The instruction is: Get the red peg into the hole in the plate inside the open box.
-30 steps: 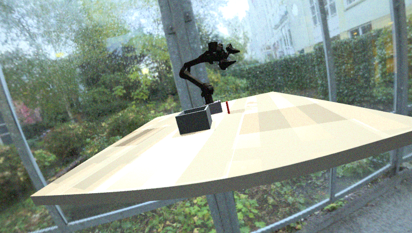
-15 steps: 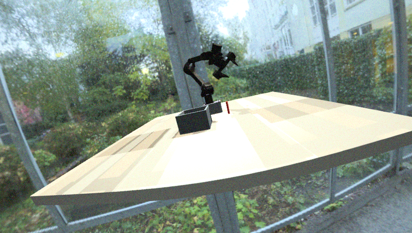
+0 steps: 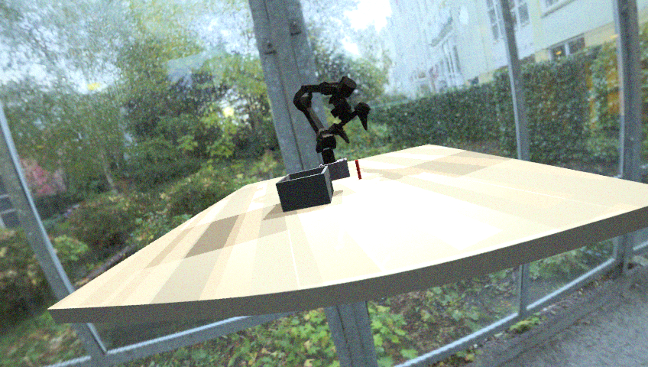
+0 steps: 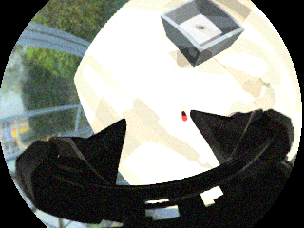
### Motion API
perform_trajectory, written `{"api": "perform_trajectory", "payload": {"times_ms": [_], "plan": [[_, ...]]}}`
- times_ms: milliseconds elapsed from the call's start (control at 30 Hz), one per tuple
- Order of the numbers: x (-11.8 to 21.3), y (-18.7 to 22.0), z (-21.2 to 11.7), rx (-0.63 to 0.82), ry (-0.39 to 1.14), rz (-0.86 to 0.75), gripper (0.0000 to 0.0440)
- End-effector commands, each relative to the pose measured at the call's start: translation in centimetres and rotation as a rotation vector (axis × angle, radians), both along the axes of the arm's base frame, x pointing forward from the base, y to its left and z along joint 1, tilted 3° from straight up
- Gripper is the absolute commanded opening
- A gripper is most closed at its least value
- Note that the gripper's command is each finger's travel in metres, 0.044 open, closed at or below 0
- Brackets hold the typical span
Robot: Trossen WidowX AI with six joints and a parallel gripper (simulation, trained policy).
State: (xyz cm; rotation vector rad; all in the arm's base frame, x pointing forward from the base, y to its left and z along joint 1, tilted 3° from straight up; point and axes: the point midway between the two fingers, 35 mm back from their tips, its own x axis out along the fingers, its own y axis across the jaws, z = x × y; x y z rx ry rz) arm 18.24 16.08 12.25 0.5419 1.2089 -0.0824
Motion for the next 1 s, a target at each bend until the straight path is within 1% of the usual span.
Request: {"api": "perform_trajectory", "payload": {"times_ms": [0,200,433,667,967], "plan": [[-0.1,-0.8,-1.2,-0.049,0.067,-0.06,0.044],[-0.8,-2.1,-3.8,-0.137,0.194,-0.178,0.044],[-1.3,-3.0,-6.3,-0.198,0.29,-0.284,0.0439],[-1.6,-3.2,-8.7,-0.213,0.336,-0.356,0.044],[-1.8,-2.8,-12.2,-0.182,0.346,-0.42,0.044]]}}
